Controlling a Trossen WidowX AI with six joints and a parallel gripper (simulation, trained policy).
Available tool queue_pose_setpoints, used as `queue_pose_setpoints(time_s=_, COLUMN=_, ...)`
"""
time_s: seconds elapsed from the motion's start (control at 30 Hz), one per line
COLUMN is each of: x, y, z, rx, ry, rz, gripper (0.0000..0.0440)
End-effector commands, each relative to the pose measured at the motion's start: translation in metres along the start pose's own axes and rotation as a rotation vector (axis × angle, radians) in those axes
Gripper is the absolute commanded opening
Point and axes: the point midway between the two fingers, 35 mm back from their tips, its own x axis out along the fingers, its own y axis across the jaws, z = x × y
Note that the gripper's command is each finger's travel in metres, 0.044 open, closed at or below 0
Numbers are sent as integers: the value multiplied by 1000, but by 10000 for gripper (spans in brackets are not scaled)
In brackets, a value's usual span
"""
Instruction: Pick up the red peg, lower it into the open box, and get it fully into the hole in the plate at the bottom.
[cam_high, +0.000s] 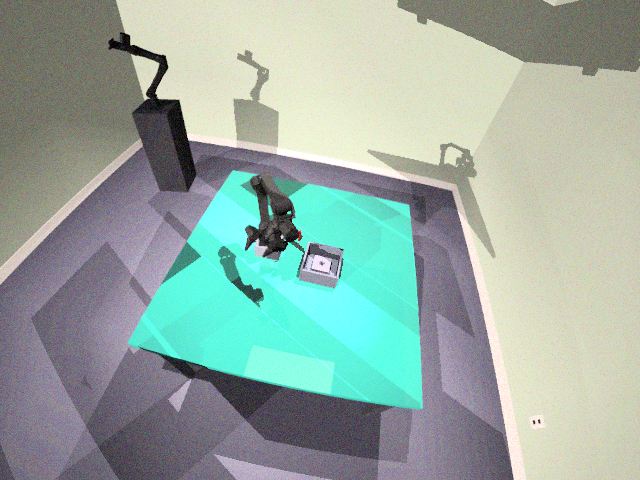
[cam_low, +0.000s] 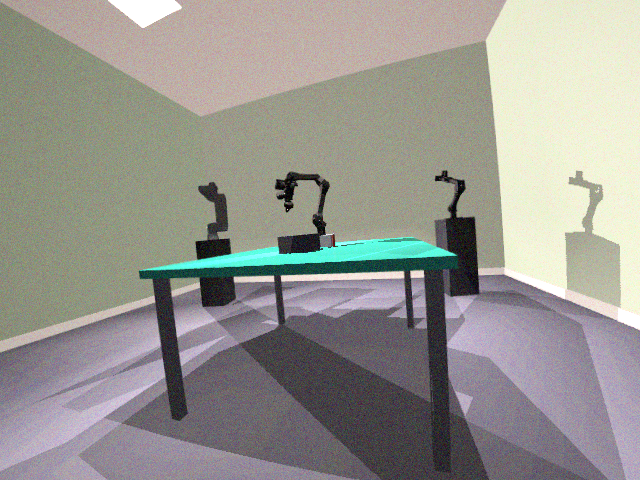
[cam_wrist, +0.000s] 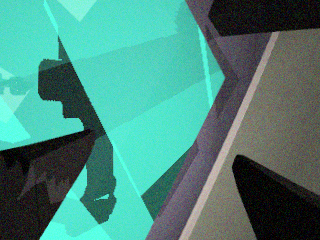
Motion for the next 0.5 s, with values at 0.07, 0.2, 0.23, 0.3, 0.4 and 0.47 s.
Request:
queue_pose_setpoints(time_s=0.07, x=-9, y=54, z=6, rx=-77, ry=-10, rz=82, gripper=440)
queue_pose_setpoints(time_s=0.2, x=-20, y=88, z=5, rx=-119, ry=-26, rz=133, gripper=440)
queue_pose_setpoints(time_s=0.23, x=-23, y=96, z=4, rx=-129, ry=-30, rz=146, gripper=440)
queue_pose_setpoints(time_s=0.3, x=-29, y=112, z=2, rx=-148, ry=-38, rz=170, gripper=440)
queue_pose_setpoints(time_s=0.4, x=-40, y=136, z=-4, rx=-175, ry=-48, rz=205, gripper=440)
queue_pose_setpoints(time_s=0.47, x=-47, y=150, z=-9, rx=-193, ry=-54, rz=228, gripper=440)
